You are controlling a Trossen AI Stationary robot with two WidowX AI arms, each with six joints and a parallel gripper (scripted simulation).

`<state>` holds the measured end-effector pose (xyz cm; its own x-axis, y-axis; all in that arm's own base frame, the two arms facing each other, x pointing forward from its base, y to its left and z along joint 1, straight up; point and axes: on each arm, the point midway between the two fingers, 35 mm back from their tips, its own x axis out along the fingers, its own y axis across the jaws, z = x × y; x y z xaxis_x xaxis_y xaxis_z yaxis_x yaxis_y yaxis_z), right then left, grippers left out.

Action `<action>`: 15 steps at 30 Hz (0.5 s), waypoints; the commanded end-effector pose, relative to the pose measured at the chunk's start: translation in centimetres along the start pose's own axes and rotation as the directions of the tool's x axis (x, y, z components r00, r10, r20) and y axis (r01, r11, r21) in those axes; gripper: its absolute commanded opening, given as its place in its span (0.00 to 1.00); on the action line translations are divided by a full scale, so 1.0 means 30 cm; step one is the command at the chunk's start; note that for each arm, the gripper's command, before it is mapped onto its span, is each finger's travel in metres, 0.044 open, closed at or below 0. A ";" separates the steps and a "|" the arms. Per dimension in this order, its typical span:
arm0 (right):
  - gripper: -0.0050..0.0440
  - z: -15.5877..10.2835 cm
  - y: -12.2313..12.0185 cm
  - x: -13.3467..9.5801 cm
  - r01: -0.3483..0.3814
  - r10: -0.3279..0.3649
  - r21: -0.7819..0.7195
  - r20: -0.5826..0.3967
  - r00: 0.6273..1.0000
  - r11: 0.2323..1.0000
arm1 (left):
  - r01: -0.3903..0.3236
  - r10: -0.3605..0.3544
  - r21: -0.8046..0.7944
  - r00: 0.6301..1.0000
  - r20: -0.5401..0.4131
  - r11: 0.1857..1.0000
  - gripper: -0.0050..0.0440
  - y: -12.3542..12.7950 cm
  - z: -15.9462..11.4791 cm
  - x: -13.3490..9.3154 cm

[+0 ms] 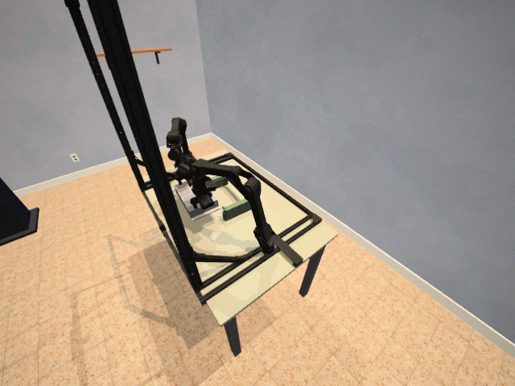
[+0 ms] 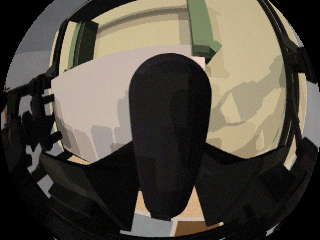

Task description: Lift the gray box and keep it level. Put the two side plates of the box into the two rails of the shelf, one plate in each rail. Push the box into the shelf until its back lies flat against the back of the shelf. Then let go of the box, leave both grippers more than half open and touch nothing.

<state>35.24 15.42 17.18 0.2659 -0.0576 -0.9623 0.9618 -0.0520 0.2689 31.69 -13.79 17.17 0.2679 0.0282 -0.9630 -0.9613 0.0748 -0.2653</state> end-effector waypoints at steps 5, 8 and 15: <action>0.10 0.002 0.006 -0.002 -0.028 0.028 -0.002 -0.008 1.000 1.000 | 0.031 -0.031 -0.007 0.999 -0.011 0.999 0.10 -0.003 -0.007 -0.004; 0.10 0.002 0.004 0.005 -0.028 0.028 -0.003 -0.008 1.000 1.000 | 0.031 -0.031 -0.008 0.999 -0.010 0.999 0.10 -0.001 -0.008 0.004; 0.10 -0.001 -0.003 0.031 -0.028 0.028 -0.007 -0.009 1.000 1.000 | 0.031 -0.031 -0.012 0.999 -0.009 0.999 0.10 0.009 -0.011 0.029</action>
<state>35.33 15.44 15.62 0.2664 -0.0576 -0.9621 0.9619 -0.0475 0.2692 31.59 -13.92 15.62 0.2677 0.0301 -0.9630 -0.9616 0.0708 -0.2650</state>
